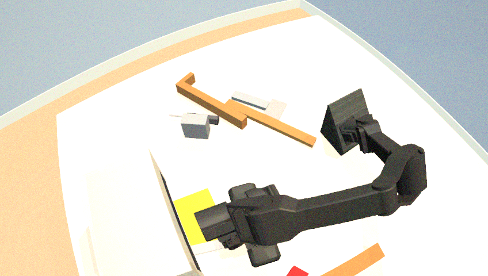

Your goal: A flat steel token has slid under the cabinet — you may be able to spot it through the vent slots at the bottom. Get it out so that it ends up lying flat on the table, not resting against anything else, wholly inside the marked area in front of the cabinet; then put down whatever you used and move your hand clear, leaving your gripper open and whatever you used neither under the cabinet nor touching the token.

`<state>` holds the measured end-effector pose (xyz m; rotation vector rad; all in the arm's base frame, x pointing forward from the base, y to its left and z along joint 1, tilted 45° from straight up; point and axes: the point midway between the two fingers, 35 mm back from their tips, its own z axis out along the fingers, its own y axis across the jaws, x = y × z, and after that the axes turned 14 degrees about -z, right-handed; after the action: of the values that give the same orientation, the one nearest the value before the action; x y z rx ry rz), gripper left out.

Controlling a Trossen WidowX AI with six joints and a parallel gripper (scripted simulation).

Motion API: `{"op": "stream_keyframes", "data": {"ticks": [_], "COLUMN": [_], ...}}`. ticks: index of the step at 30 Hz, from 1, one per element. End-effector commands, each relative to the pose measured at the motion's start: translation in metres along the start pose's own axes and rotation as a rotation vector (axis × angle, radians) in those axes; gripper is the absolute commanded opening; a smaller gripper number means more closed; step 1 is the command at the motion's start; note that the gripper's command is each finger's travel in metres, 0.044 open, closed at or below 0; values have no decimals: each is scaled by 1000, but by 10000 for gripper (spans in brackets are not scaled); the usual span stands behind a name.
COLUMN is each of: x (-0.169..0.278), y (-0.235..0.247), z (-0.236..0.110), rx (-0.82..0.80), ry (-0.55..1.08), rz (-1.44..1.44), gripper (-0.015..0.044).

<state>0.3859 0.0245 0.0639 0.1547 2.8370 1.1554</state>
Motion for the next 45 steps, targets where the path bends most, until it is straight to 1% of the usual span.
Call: {"op": "stream_keyframes", "data": {"ticks": [1, 28, 45], "x": [-4, -26, -21], "y": [-1, -6, -32], "z": [0, 0, 2], "rx": [1, 1, 2], "ry": [-1, -2, -2], "rz": [-4, -5, -5], "gripper": [0, 0, 0]}}
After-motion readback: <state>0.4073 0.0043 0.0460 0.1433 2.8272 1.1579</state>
